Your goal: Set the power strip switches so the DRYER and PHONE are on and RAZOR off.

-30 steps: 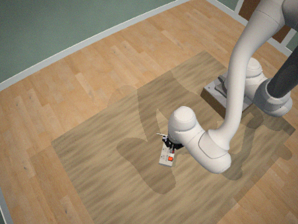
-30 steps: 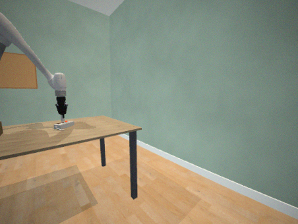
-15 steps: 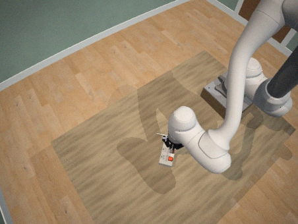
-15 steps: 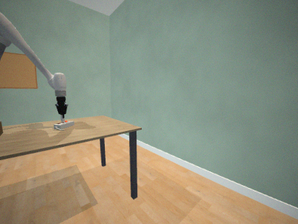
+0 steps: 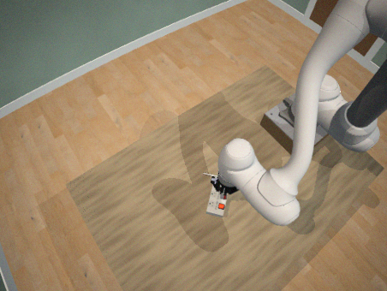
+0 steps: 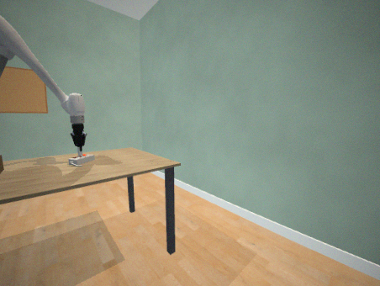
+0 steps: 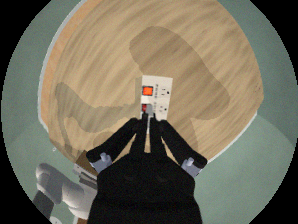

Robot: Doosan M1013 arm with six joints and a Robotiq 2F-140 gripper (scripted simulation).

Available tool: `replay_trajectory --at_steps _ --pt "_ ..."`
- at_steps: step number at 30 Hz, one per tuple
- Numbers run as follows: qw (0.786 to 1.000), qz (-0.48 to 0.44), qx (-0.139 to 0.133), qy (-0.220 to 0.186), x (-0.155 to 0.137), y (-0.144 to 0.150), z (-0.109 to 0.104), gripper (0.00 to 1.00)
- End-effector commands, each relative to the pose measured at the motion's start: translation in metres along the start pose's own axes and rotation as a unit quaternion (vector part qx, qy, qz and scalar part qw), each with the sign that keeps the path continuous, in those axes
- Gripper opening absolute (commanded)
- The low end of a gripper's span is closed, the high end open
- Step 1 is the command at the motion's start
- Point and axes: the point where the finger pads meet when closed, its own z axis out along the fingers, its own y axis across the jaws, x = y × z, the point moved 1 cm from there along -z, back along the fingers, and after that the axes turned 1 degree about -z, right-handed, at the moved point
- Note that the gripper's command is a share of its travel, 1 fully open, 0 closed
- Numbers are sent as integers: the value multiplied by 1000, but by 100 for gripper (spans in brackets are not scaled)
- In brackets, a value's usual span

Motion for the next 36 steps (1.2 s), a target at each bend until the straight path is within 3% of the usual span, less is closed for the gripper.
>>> replay_trajectory --at_steps 1,36 --pt "1000 0 0 0 0 0 1 0" --pt "1000 0 0 0 0 0 8 0"
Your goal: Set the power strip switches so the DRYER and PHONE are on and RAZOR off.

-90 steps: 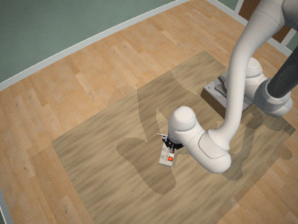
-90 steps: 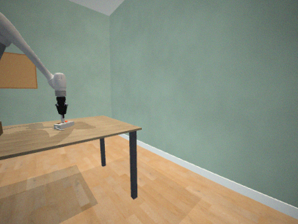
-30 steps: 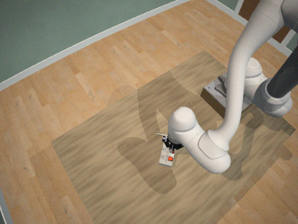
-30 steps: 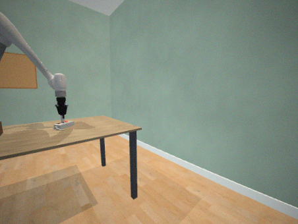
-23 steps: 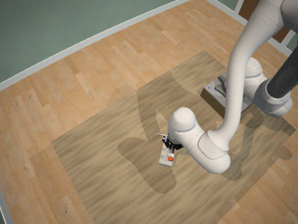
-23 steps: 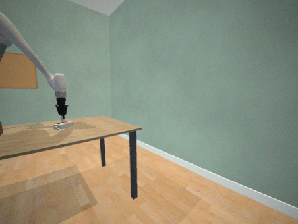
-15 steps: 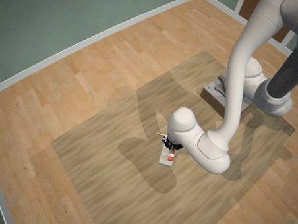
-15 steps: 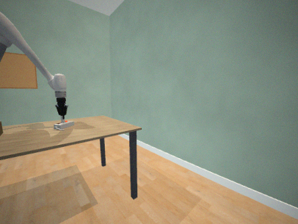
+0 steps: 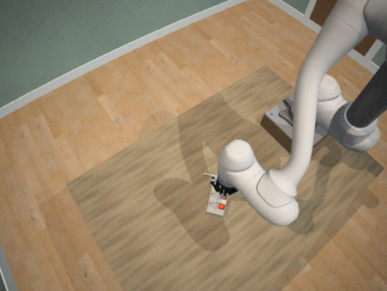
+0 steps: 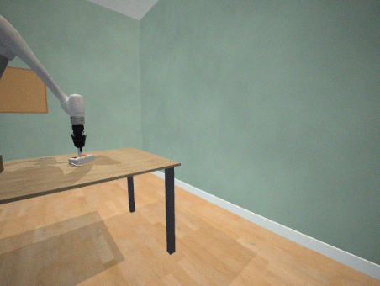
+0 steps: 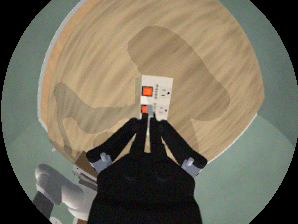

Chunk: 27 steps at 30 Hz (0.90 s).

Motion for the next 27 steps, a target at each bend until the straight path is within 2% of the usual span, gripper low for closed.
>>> replay_trajectory --at_steps 1,8,20,27 --pt "1000 0 0 0 0 0 0 0" --pt "1000 0 0 0 0 0 -6 0" --pt "1000 0 0 0 0 0 -37 0" --pt "1000 0 0 0 0 0 -39 0"
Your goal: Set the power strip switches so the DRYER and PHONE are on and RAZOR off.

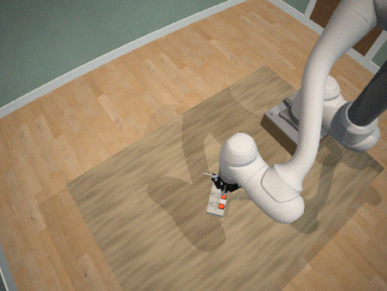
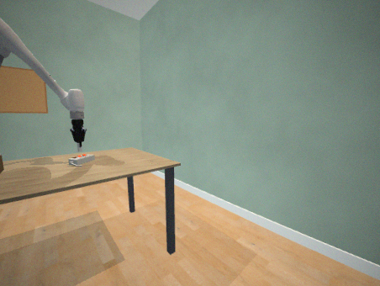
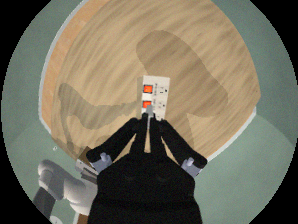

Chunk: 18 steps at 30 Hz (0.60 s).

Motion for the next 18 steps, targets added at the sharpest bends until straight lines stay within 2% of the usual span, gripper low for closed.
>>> replay_trajectory --at_steps 1,17,18 --pt "1000 0 0 0 0 0 -1 0" --pt "1000 0 0 0 0 0 -1 0" --pt "1000 0 0 0 0 0 -1 100"
